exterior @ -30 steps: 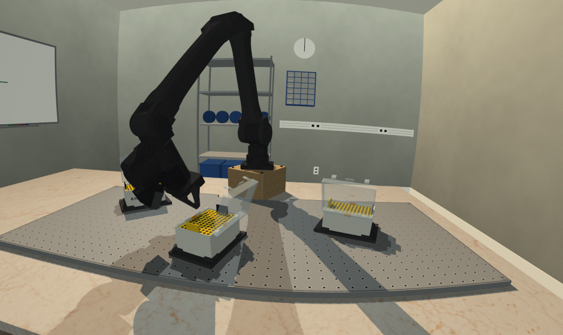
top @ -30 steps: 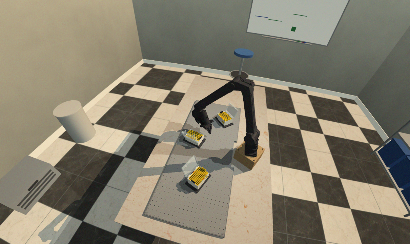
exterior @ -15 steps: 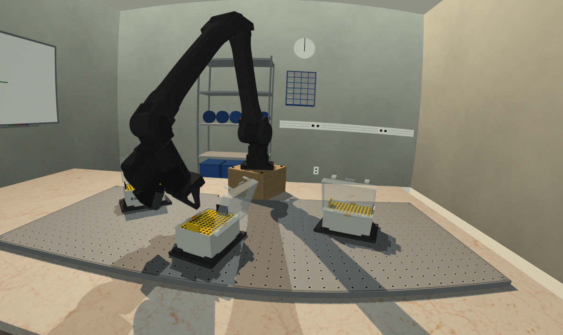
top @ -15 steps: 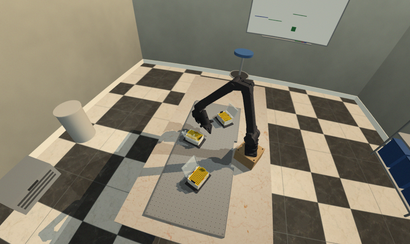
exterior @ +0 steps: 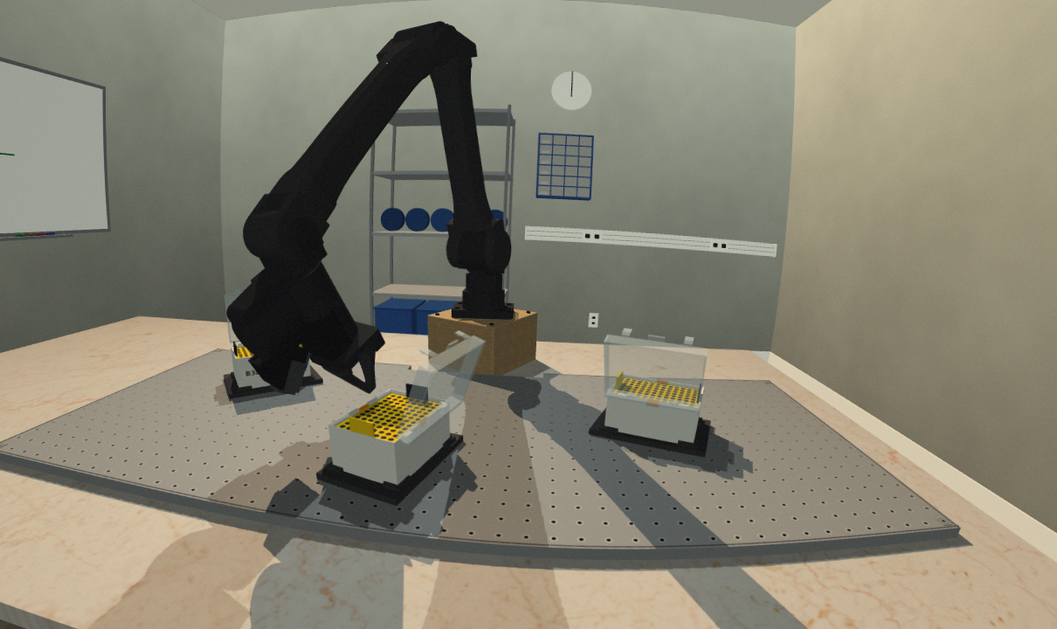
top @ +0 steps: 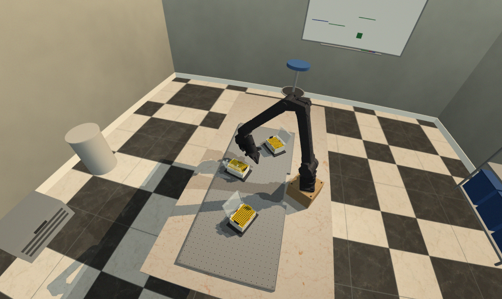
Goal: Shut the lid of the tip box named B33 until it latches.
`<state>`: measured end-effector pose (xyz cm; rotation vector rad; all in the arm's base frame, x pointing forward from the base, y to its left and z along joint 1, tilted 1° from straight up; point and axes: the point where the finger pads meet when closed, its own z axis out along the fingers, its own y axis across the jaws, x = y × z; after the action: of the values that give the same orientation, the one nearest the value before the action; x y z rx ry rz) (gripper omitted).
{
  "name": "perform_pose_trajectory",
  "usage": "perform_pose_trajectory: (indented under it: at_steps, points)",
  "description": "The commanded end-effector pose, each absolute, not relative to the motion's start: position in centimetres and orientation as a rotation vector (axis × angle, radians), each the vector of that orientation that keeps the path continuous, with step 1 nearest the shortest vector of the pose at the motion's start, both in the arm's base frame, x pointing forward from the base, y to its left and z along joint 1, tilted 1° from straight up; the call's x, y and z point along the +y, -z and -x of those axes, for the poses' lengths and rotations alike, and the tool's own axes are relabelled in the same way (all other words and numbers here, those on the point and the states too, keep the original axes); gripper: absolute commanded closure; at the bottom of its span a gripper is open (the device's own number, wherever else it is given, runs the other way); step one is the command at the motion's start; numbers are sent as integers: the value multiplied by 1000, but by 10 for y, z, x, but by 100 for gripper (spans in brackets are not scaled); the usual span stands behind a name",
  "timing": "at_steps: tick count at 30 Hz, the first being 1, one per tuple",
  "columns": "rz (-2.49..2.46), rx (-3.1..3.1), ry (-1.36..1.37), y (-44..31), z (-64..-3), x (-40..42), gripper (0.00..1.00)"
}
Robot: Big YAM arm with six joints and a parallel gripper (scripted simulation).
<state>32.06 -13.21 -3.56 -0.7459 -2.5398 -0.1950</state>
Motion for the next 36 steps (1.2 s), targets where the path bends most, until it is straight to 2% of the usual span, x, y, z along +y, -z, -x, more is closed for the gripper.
perform_pose_trajectory:
  at_steps: [1, 21, 36]
  points:
    - [757, -2563, 192, 29, -329, -136, 100]
    - [757, -2563, 192, 29, -329, -136, 100]
    - [781, -2589, 187, -49, -337, -140, 100]
